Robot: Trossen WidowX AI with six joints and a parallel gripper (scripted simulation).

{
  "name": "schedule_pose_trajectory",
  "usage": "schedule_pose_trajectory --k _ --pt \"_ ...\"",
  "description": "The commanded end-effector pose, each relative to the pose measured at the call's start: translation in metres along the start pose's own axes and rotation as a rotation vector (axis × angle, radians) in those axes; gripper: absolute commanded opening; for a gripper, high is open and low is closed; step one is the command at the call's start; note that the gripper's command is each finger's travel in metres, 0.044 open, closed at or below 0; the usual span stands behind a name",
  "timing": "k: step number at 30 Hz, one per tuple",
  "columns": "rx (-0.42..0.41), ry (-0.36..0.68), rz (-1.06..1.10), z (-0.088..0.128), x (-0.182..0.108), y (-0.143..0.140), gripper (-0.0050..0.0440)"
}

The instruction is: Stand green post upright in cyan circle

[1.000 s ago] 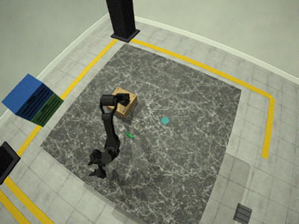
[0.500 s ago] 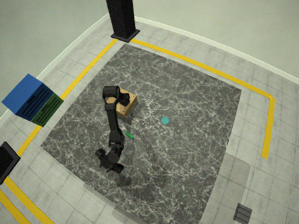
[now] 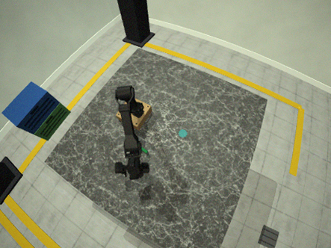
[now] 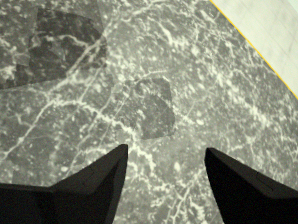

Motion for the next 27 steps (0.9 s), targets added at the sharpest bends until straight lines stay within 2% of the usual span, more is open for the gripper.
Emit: schedule_pose_trajectory --k 1,2,15,23,27 --pt "0.079 0.070 0.124 0.018 -0.011 0.008 0.0233" --pt "0.133 0.062 0.211 0.026 -0.013 0.016 0.0233" --pt "0.558 0.239 0.730 0.089 -0.083 0.057 0.0233" --pt "0.598 0.240 0.771 0.096 -0.086 0.059 0.0233" --pt "0.606 0.264 0.774 0.069 -0.102 0.072 0.0233"
Point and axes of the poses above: the point midway between the two fingers, 35 mm back from their tips, its own z axis back along the fingers, its own y axis across the jaws, x = y × z, the point moved 4 cm from there along z, back along the fingers, and after that the axes turned 4 degrees about z, right-handed, at the moved point
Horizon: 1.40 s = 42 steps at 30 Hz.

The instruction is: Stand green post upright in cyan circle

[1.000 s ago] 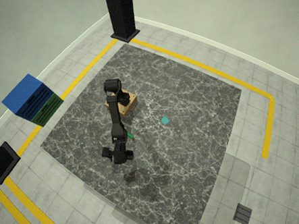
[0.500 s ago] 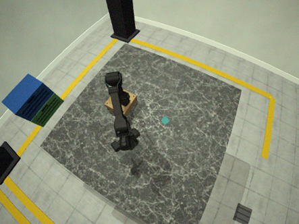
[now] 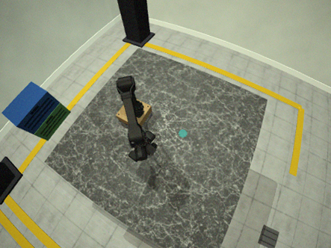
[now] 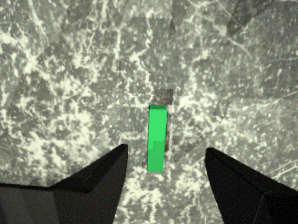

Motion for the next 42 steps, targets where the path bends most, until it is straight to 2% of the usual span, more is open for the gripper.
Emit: schedule_pose_trajectory --k 1,7,12,22,34,38,42 --pt "0.016 0.012 0.007 -0.027 -0.002 0.003 0.0233" --pt "0.016 0.012 0.006 -0.030 -0.002 0.003 0.0233" --pt "0.016 0.012 0.006 -0.051 -0.002 0.003 0.0233" --pt "0.016 0.012 0.006 -0.067 -0.002 0.004 0.0233" --pt "0.008 0.005 0.006 -0.070 -0.001 0.002 0.0233" --pt "0.001 0.000 0.003 -0.068 0.000 0.001 0.0137" --pt "0.001 0.000 0.003 -0.068 0.000 0.001 0.0130"
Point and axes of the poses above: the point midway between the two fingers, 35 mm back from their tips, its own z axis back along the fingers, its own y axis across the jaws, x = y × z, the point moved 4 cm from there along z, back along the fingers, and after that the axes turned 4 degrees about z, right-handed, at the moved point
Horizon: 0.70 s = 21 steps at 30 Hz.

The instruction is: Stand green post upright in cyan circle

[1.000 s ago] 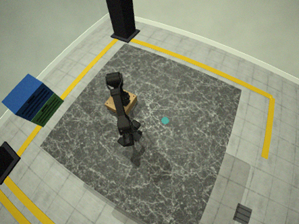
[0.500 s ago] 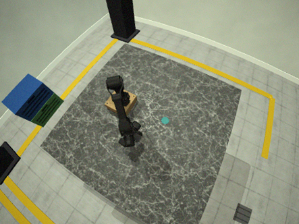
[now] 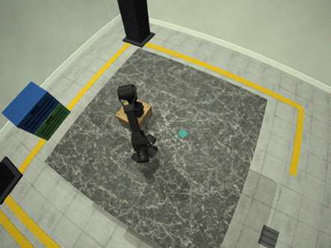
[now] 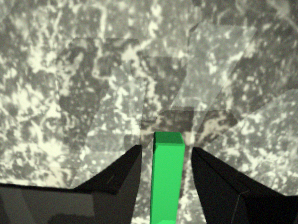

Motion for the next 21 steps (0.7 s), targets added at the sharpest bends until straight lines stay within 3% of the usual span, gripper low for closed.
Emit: schedule_pose_trajectory --k 1,14,21 --pt "-0.014 -0.014 0.002 0.0041 0.0027 -0.0025 0.0123" --pt "-0.014 -0.014 0.002 0.0041 0.0027 -0.0025 0.0037" --pt "-0.019 -0.018 0.005 0.0068 0.0045 -0.0040 0.0022"
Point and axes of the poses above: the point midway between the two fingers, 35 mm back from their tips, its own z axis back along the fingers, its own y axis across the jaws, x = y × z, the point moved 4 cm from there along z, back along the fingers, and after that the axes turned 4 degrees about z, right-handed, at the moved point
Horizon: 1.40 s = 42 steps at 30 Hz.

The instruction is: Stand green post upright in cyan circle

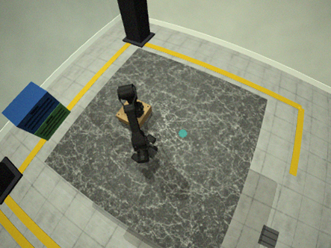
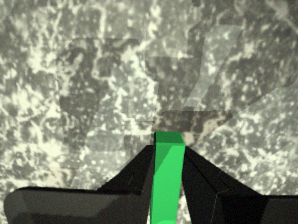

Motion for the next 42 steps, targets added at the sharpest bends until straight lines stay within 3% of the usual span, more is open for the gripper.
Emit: schedule_pose_trajectory --k 1,42 --pt "-0.022 -0.021 0.005 0.009 0.005 -0.005 0.0022" --pt "-0.029 -0.027 0.005 0.129 0.003 -0.003 0.0022"
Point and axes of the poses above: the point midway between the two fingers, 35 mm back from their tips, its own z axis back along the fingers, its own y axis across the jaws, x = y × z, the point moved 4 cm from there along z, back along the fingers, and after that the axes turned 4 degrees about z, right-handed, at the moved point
